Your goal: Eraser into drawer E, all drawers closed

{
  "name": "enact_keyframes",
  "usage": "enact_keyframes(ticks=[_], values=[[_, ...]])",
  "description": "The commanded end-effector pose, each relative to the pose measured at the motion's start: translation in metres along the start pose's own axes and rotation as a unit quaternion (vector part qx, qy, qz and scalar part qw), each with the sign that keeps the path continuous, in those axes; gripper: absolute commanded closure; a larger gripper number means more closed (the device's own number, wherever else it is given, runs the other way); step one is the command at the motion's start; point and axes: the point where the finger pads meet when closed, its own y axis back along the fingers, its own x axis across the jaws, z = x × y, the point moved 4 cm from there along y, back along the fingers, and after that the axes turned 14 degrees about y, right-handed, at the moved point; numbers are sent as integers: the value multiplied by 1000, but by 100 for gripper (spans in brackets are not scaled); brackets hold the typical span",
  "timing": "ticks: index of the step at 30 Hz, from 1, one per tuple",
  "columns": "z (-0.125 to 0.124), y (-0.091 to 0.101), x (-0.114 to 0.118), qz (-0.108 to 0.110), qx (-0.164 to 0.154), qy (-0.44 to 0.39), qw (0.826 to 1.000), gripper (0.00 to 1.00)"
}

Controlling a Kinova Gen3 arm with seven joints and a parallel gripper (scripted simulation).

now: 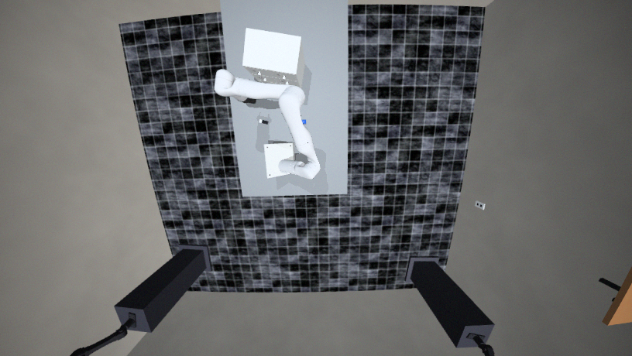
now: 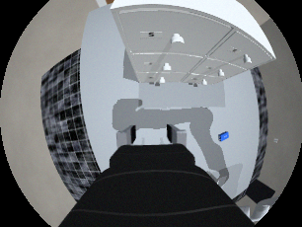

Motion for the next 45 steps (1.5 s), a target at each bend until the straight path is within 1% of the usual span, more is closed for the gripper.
enact_keyframes(ticks=[1,6,10,14,20,22,26,29,33,45], values=[[0,1,0,-1,1,0,1000,0],[0,2,2,-1,1,0,1000,0],[3,5,15,-1,1,0,1000,0],[10,11,40,-1,1,0,1000,0],[23,24,94,-1,1,0,1000,0],[23,24,94,-1,1,0,1000,0],[31,32,124,-1,1,0,1000,0],[34,35,137,-1,1,0,1000,0],[35,36,143,-1,1,0,1000,0],[35,36,143,0,3,0,1000,0]])
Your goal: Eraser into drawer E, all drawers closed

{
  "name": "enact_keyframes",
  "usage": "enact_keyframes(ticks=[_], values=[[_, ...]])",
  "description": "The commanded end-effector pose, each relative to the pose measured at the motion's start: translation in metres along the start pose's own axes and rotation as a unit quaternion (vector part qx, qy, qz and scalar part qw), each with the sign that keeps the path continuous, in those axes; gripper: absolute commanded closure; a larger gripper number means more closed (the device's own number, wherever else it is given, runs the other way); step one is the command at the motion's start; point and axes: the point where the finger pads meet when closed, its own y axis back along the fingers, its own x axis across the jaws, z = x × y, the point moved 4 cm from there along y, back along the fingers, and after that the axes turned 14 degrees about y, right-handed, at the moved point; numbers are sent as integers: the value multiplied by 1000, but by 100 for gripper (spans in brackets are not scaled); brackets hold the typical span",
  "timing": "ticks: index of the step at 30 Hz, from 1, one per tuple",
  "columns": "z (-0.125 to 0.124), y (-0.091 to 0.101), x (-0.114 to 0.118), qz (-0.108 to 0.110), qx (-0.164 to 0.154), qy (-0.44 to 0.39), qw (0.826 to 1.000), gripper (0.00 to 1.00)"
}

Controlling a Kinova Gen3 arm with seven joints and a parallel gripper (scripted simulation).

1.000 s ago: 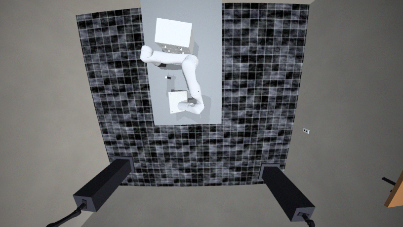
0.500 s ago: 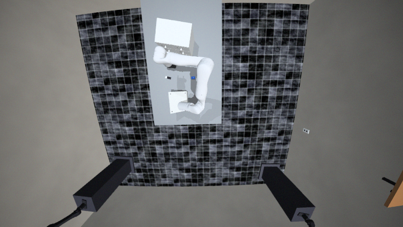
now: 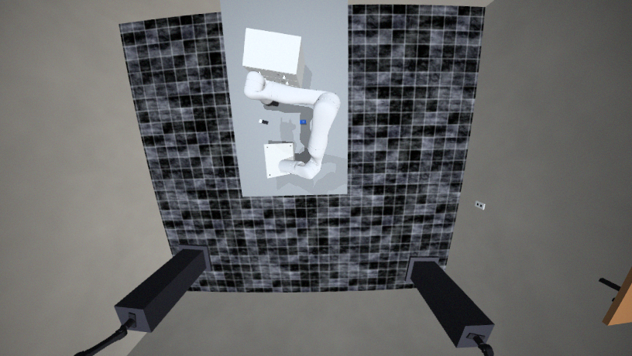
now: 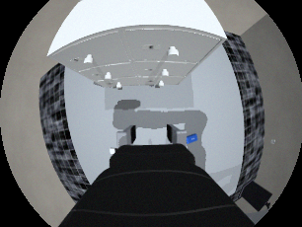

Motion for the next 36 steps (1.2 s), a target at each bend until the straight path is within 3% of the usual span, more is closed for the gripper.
enact_keyframes(ticks=[1,16,36], values=[[0,1,0,0,2,0,1000,0],[-1,-3,0,5,23,0,1000,0],[-5,-18,1,23,95,0,995,0]])
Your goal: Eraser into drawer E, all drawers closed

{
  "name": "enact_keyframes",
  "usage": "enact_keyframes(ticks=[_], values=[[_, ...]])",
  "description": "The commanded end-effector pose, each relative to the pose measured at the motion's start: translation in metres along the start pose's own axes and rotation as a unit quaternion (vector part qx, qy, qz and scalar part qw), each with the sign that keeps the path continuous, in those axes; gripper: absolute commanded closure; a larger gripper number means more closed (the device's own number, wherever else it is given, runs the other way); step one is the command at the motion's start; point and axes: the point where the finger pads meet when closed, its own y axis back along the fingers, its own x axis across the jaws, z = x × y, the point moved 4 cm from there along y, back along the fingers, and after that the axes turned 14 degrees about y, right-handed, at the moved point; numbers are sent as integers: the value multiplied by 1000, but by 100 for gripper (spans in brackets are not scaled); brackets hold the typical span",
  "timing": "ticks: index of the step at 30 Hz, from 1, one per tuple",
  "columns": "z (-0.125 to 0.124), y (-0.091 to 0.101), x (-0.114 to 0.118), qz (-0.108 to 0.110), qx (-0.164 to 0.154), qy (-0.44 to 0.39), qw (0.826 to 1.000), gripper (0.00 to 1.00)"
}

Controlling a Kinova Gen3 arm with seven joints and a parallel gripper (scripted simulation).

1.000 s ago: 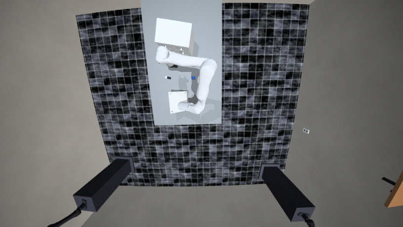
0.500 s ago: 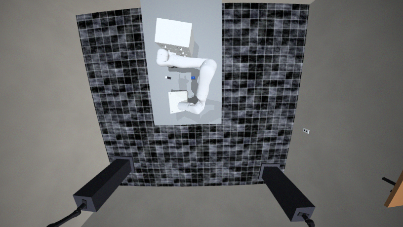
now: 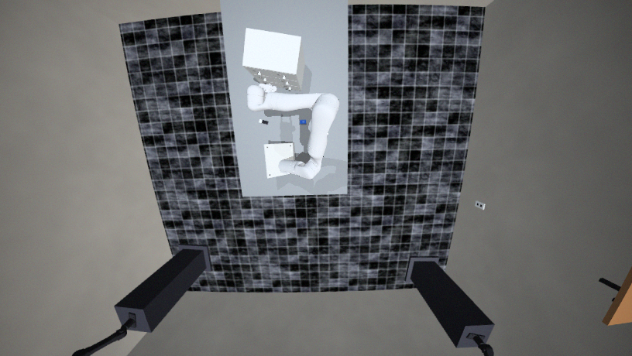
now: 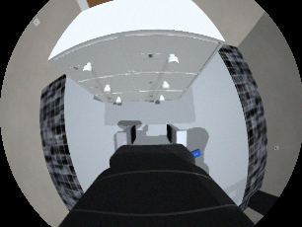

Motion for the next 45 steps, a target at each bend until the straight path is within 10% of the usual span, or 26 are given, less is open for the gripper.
enact_keyframes(ticks=[1,45], values=[[3,-2,-1,4,12,5,1000,0],[-1,-49,0,53,211,5,976,0]])
